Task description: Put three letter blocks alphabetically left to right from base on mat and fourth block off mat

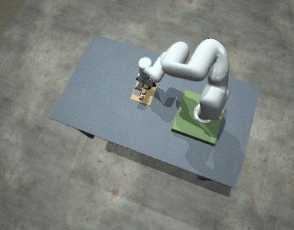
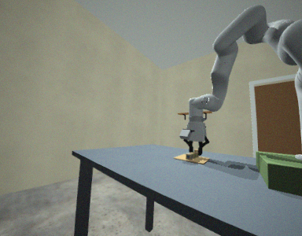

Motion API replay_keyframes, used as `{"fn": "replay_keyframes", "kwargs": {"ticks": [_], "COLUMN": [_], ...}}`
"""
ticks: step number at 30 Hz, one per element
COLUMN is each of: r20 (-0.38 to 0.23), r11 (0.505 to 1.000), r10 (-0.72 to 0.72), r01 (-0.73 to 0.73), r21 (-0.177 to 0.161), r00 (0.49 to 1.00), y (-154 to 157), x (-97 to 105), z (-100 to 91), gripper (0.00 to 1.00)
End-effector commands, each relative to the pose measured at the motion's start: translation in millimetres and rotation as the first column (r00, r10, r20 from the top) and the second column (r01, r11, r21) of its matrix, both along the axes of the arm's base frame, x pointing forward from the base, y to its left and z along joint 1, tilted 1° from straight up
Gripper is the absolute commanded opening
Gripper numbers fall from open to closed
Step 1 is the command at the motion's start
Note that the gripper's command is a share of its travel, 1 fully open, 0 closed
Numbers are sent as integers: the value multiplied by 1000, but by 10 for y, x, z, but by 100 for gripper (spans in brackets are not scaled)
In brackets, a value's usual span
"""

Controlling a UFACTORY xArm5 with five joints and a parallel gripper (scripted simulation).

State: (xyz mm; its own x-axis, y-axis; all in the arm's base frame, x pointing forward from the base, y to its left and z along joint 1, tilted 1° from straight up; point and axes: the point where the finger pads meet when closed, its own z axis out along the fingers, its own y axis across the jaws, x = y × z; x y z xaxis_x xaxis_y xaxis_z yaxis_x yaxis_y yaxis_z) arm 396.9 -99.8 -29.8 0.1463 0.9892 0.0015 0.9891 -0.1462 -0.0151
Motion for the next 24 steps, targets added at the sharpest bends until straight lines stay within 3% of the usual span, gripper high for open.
{"fn": "replay_keyframes", "kwargs": {"ticks": [1, 12, 22, 23, 24], "r20": [2, 2, 2, 2, 2], "r11": [1000, 1000, 1000, 1000, 1000], "r10": [0, 0, 0, 0, 0], "r01": [0, 0, 0, 0, 0], "r21": [-1, -1, -1, -1, -1], "r00": [1000, 1000, 1000, 1000, 1000], "y": [-3, -6, -6, -6, -6], "x": [11, 17, 19, 19, 19], "z": [141, 700, 810, 810, 810], "gripper": [42, 42, 42, 100, 100]}}
